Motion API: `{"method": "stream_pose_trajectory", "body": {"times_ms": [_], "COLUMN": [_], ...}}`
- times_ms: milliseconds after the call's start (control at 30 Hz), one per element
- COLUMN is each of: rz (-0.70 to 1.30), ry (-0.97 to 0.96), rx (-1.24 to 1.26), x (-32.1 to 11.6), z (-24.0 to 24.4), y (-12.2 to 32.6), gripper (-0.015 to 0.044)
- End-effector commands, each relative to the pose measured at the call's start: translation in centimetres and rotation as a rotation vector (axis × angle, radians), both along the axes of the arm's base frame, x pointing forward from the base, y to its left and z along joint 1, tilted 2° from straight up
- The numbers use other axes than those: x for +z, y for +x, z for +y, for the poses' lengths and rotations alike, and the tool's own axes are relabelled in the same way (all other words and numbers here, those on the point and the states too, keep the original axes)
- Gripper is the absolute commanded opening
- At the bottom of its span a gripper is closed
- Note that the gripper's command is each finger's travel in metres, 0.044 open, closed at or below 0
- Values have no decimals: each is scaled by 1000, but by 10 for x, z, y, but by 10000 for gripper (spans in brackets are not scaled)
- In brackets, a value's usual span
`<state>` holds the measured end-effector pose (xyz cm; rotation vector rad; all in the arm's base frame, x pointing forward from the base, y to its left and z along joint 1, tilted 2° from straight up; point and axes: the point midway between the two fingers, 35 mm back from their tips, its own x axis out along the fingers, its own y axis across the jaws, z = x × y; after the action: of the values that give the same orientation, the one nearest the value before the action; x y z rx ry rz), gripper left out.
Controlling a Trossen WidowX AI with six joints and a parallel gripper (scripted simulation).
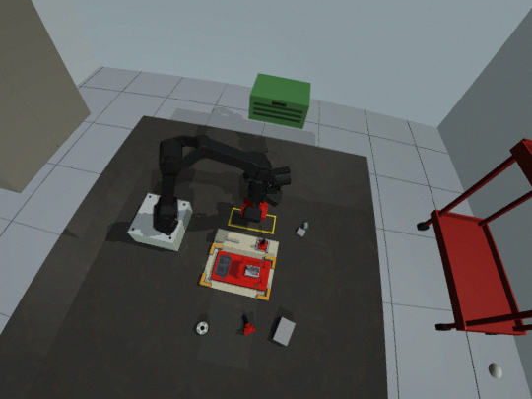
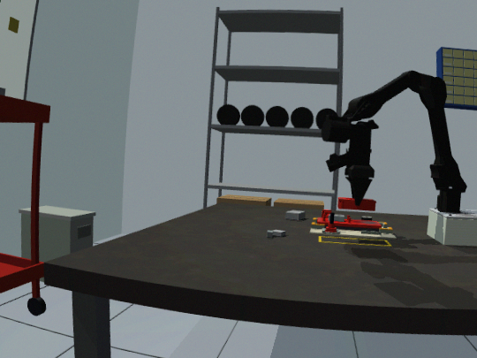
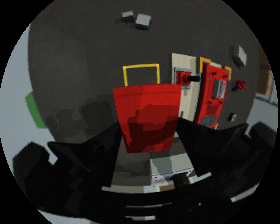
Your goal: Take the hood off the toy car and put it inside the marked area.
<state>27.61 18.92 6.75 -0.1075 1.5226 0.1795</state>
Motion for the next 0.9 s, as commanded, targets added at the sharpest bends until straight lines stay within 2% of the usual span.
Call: {"method": "stream_pose_trajectory", "body": {"times_ms": [0, 867], "rz": [4, 4], "ry": [-3, -3], "rx": [-6, -6], "x": [-5, -28], "z": [-1, 1], "y": [-1, 1], "gripper": [0, 0]}}
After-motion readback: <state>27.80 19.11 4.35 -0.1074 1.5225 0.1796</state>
